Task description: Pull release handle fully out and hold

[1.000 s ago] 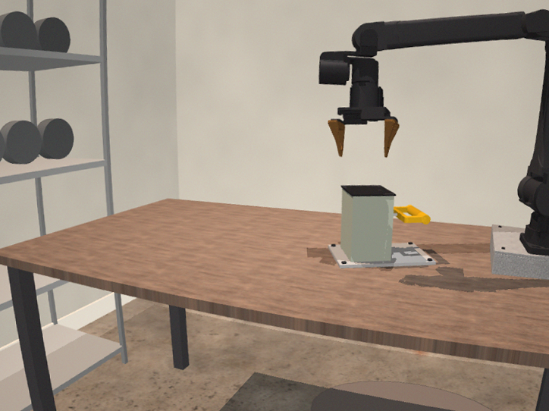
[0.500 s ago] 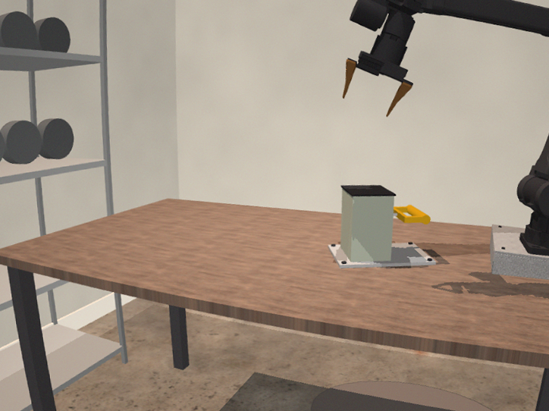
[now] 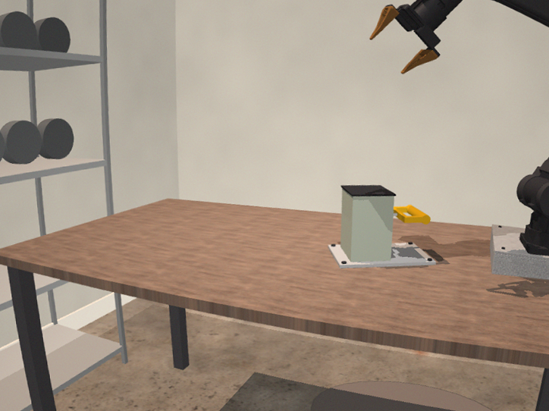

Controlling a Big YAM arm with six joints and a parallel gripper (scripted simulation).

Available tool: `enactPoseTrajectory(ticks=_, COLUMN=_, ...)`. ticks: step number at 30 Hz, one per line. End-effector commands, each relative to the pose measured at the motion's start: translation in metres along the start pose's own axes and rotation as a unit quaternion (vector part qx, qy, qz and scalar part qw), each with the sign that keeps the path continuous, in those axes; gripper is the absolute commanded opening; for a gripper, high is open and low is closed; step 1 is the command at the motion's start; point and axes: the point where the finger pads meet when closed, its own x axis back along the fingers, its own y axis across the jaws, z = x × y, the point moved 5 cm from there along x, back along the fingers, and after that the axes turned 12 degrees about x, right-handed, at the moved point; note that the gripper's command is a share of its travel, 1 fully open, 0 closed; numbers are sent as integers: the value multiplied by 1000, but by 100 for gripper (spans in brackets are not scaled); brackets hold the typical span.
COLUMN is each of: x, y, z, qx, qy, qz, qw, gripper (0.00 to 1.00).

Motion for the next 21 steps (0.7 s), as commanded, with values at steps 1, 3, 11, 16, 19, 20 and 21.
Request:
enactPoseTrajectory(ticks=1, x=-47, y=-24, z=-1, qx=39, qy=7, qz=44, qw=998, gripper=100)
enactPoseTrajectory(ticks=3, x=-55, y=-36, z=-1, qx=46, qy=11, qz=55, qw=997, gripper=100)
enactPoseTrajectory(ticks=11, x=-109, y=-136, z=1, qx=95, qy=57, qz=136, qw=985, gripper=100)
enactPoseTrajectory(ticks=16, x=-133, y=-204, z=10, qx=123, qy=99, qz=191, qw=969, gripper=100)
enactPoseTrajectory(ticks=19, x=-138, y=-222, z=13, qx=134, qy=114, qz=215, qw=961, gripper=100)
enactPoseTrajectory(ticks=20, x=-141, y=-239, z=17, qx=144, qy=129, qz=237, qw=952, gripper=100)
enactPoseTrajectory(ticks=21, x=-144, y=-256, z=21, qx=154, qy=144, qz=258, qw=943, gripper=100)
